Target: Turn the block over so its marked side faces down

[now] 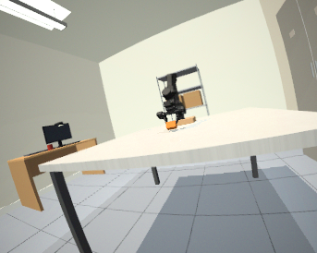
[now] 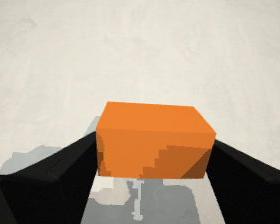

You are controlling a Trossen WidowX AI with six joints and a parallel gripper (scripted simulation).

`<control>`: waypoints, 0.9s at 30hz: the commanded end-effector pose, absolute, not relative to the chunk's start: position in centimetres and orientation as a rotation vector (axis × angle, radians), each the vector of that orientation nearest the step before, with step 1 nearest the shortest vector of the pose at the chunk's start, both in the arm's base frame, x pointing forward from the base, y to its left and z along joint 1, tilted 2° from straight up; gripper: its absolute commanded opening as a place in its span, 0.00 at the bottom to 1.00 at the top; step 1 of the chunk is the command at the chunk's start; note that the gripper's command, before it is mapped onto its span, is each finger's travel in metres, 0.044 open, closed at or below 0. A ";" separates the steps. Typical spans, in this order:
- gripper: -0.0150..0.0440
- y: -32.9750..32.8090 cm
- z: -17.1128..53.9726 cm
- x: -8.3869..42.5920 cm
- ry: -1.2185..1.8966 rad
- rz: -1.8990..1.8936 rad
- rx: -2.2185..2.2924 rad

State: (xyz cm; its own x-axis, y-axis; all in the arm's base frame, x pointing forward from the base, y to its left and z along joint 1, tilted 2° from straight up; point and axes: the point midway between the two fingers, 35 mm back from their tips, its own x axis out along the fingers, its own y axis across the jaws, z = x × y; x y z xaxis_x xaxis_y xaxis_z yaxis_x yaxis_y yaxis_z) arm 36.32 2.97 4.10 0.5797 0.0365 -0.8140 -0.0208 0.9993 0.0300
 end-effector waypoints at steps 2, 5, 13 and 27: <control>0.25 3.0 3.0 36.8 0.898 0.029 0.017; 0.25 3.1 2.4 37.2 0.856 0.029 0.016; 0.25 3.1 1.0 37.7 0.745 0.028 0.016; 0.25 3.1 0.1 37.1 0.551 0.025 0.019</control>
